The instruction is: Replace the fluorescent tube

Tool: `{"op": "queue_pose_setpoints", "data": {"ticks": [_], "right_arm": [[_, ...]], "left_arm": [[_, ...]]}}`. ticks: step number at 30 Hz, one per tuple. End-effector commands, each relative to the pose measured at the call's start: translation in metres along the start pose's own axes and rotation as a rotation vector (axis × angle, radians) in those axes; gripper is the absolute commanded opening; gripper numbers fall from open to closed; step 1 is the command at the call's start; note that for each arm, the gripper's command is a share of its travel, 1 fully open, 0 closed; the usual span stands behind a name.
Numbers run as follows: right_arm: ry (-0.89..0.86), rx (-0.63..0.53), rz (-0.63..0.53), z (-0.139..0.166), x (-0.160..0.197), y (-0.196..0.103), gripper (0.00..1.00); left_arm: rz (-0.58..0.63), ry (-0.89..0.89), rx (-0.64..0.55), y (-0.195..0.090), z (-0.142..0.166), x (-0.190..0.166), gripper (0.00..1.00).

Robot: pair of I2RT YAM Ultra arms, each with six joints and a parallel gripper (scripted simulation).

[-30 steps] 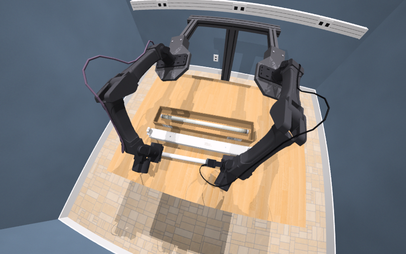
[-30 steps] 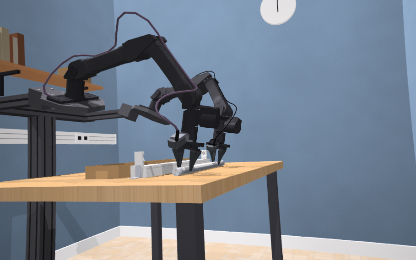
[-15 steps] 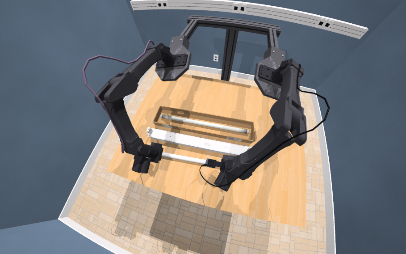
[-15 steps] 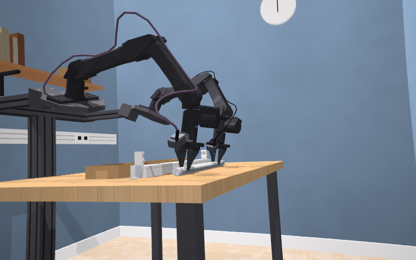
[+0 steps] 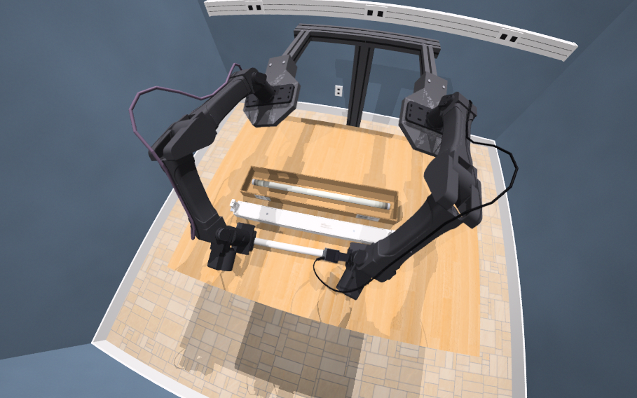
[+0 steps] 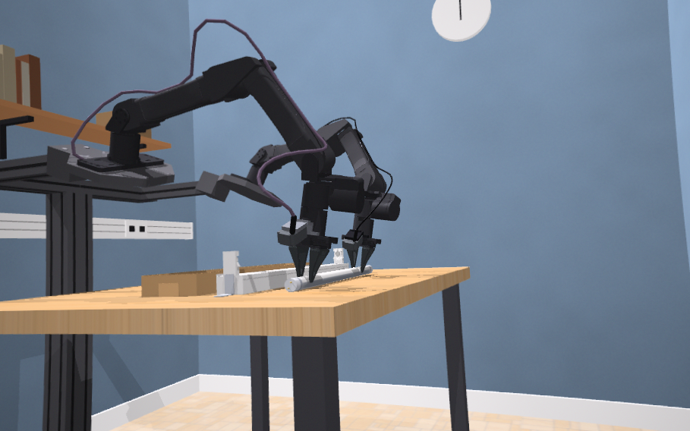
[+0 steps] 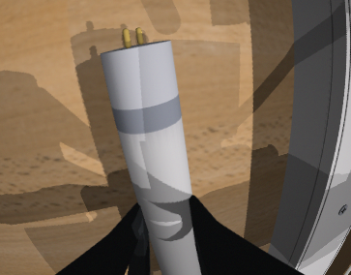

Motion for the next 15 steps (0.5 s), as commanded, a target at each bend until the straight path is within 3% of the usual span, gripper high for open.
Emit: {"op": "queue_pose_setpoints", "data": {"ticks": [1, 4, 5, 9, 13, 15], "right_arm": [[-0.003, -0.005, -0.06, 0.0, 0.018, -0.029, 0.11], [-0.001, -0.007, -0.042, -0.001, 0.014, -0.023, 0.11], [-0.001, -0.006, -0.056, 0.0, 0.017, -0.029, 0.11], [-0.007, -0.007, -0.025, 0.002, 0.007, -0.022, 0.11], [0.003, -0.007, -0.046, 0.002, 0.01, -0.022, 0.11], [-0.002, -0.008, -0.028, 0.002, 0.005, -0.022, 0.11]], "left_arm": [[-0.046, 0.005, -0.027, -0.018, -0.012, 0.011, 0.11], [-0.028, 0.004, -0.015, -0.012, -0.008, 0.006, 0.11], [-0.053, -0.002, -0.026, -0.025, -0.011, 0.013, 0.11], [-0.019, 0.014, -0.013, -0.007, -0.011, -0.002, 0.11], [-0.043, 0.002, -0.014, -0.025, -0.009, 0.01, 0.11], [-0.023, 0.005, -0.015, -0.021, -0.01, 0.005, 0.11]]}}
Point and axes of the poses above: on each arm, the point where the finger pads meet when closed, its own y axis out along the fingers, its own x axis across the jaws, z = x × y, the point moved 7 cm from there along -y, back along the fingers, and after that the axes turned 1 degree about y, right-handed, at the moved point
